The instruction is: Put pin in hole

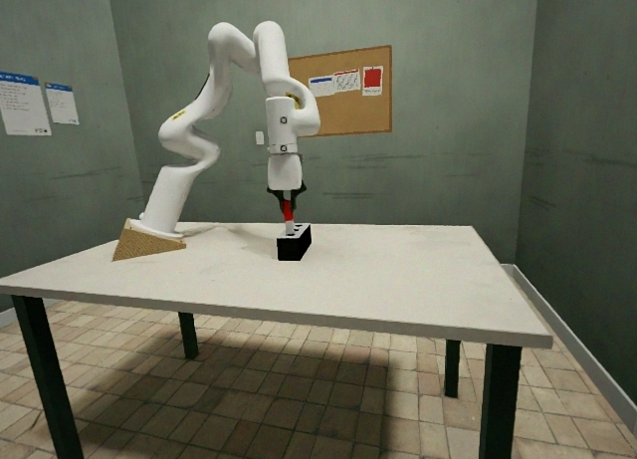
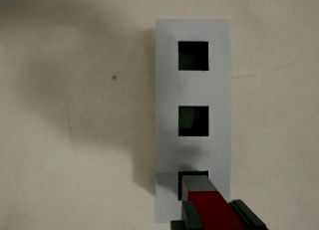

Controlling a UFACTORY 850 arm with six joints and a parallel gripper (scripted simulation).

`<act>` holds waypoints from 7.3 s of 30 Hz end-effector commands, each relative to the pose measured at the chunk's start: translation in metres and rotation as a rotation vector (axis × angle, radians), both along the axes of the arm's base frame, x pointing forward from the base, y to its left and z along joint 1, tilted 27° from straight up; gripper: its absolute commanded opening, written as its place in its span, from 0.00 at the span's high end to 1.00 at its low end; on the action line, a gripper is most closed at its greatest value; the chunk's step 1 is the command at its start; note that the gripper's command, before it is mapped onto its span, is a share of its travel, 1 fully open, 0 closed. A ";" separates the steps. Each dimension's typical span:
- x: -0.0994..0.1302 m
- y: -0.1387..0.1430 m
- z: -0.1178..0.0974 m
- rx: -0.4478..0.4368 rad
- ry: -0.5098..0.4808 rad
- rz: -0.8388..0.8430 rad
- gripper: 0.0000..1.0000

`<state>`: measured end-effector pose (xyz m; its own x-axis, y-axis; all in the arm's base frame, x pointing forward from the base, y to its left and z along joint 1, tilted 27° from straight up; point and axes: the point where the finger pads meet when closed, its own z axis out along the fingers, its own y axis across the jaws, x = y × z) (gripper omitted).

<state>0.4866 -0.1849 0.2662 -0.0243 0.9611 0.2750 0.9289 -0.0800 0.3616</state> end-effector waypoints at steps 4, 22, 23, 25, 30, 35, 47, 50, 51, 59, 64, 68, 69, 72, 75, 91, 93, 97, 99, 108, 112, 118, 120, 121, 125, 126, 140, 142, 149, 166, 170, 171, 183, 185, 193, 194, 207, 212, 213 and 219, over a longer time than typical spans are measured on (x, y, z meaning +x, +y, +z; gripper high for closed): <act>0.001 0.000 0.001 -0.001 -0.002 0.000 1.00; 0.001 0.001 -0.003 -0.001 -0.002 0.000 1.00; 0.001 0.001 -0.003 -0.001 -0.002 0.000 1.00; 0.001 0.001 -0.003 -0.001 -0.002 0.000 1.00; 0.001 0.000 -0.004 -0.001 -0.002 0.000 1.00; 0.001 0.000 -0.004 -0.001 -0.002 0.000 1.00; 0.004 0.003 -0.007 -0.001 -0.002 0.000 1.00; 0.004 0.003 -0.007 -0.001 -0.002 0.000 1.00; 0.004 0.003 -0.007 -0.001 -0.002 0.000 1.00; 0.004 0.003 -0.007 -0.001 -0.002 0.000 1.00; 0.004 0.002 -0.007 -0.001 -0.002 0.000 1.00; 0.004 0.002 -0.007 -0.001 -0.002 0.000 1.00; 0.004 0.002 -0.007 -0.001 -0.002 0.000 1.00; 0.004 0.002 -0.007 -0.001 -0.002 0.000 1.00; 0.004 0.002 -0.007 -0.001 -0.002 0.000 1.00; 0.005 0.003 -0.011 -0.001 -0.002 0.000 1.00; 0.005 0.003 -0.011 -0.001 -0.002 0.000 1.00; 0.005 0.003 -0.011 -0.001 -0.002 0.000 1.00; 0.005 0.003 -0.011 -0.001 -0.002 0.000 1.00; 0.005 0.003 -0.011 -0.001 -0.002 0.000 1.00; 0.005 0.003 -0.011 -0.001 -0.002 0.000 1.00; 0.007 0.004 -0.014 -0.001 -0.002 0.000 1.00; 0.007 0.004 -0.014 -0.001 -0.002 0.000 1.00; 0.007 0.004 -0.014 -0.001 -0.002 0.000 1.00; 0.007 0.004 -0.014 -0.001 -0.002 0.000 1.00; 0.007 0.004 -0.014 -0.001 -0.002 0.000 1.00; 0.006 0.005 -0.014 -0.001 -0.002 0.000 1.00; 0.006 0.005 -0.014 -0.001 -0.002 0.000 1.00; 0.008 0.005 -0.018 -0.001 -0.002 0.000 1.00; 0.008 0.006 -0.017 -0.001 -0.002 0.000 1.00; 0.008 0.006 -0.017 -0.001 -0.002 0.000 1.00; 0.008 0.006 -0.017 -0.001 -0.002 0.000 1.00; 0.010 0.006 -0.021 -0.001 -0.002 0.000 1.00; 0.010 0.006 -0.021 -0.001 -0.002 0.000 1.00; 0.010 0.006 -0.021 -0.001 -0.002 0.000 1.00; 0.010 0.006 -0.021 -0.001 -0.002 0.000 1.00; 0.009 0.006 -0.021 -0.001 -0.002 0.000 1.00; 0.009 0.006 -0.021 -0.001 -0.002 0.000 1.00; 0.009 0.006 -0.021 -0.001 -0.002 0.000 1.00; 0.010 0.007 -0.025 -0.001 -0.002 0.000 1.00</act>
<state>0.4958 -0.1777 0.2418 -0.0242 0.9612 0.2749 0.9290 -0.0800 0.3614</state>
